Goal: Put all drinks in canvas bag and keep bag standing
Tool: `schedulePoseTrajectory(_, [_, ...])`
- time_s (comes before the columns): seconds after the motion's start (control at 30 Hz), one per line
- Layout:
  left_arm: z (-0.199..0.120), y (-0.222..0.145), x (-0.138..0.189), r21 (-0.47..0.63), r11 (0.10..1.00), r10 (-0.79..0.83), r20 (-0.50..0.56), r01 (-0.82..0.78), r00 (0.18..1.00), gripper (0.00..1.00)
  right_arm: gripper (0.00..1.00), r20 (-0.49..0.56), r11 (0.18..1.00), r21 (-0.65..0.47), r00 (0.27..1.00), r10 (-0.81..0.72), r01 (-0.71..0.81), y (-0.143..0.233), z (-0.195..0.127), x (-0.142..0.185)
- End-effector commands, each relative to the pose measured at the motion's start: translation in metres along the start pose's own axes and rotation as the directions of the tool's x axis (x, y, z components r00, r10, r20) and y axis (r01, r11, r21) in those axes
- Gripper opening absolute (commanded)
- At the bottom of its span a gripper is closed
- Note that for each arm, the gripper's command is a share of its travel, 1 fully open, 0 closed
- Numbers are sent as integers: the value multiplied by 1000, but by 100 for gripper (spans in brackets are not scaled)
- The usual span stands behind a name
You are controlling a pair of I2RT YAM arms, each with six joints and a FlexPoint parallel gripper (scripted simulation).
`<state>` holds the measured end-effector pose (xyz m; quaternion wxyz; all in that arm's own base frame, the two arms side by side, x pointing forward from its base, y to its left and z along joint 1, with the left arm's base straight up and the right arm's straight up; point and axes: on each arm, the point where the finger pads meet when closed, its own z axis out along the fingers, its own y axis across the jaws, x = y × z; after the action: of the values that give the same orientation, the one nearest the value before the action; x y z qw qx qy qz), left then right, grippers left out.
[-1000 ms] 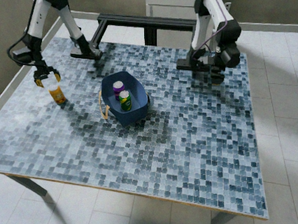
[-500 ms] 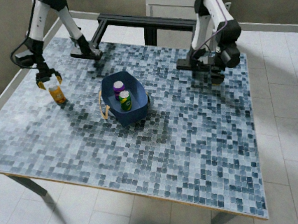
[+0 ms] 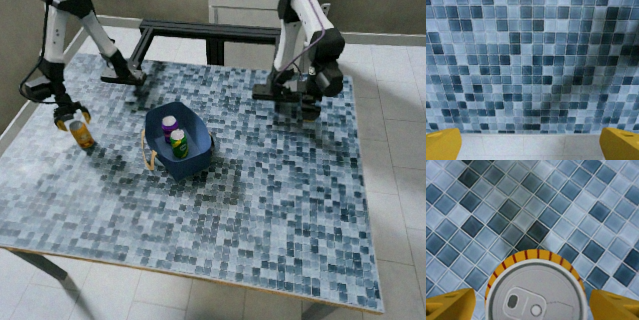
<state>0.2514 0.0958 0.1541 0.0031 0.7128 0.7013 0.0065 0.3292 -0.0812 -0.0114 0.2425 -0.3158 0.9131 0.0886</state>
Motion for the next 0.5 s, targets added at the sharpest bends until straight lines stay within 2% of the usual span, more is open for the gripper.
schedulePoseTrajectory(0.0, [-15, 8, 1, -64, 998, 11, -25, -12, 1000, 100, 84, 14, 999, 36, 1000, -22, 21, -7, 3, -5])
schedulePoseTrajectory(0.23, [-15, 8, 1, -64, 998, 11, -25, -12, 1000, 100, 84, 12, 999, 34, 1000, -19, 19, -7, 14, 2])
schedulePoseTrajectory(0.33, [-15, 8, 1, -64, 998, 11, -25, -12, 1000, 100, 84, 14, 999, 38, 1000, -26, 26, -9, 9, -2])
schedulePoseTrajectory(0.47, [-15, 8, 1, -64, 998, 11, -25, -12, 1000, 100, 84, 11, 1000, 22, 1000, -17, 16, -3, 23, 7])
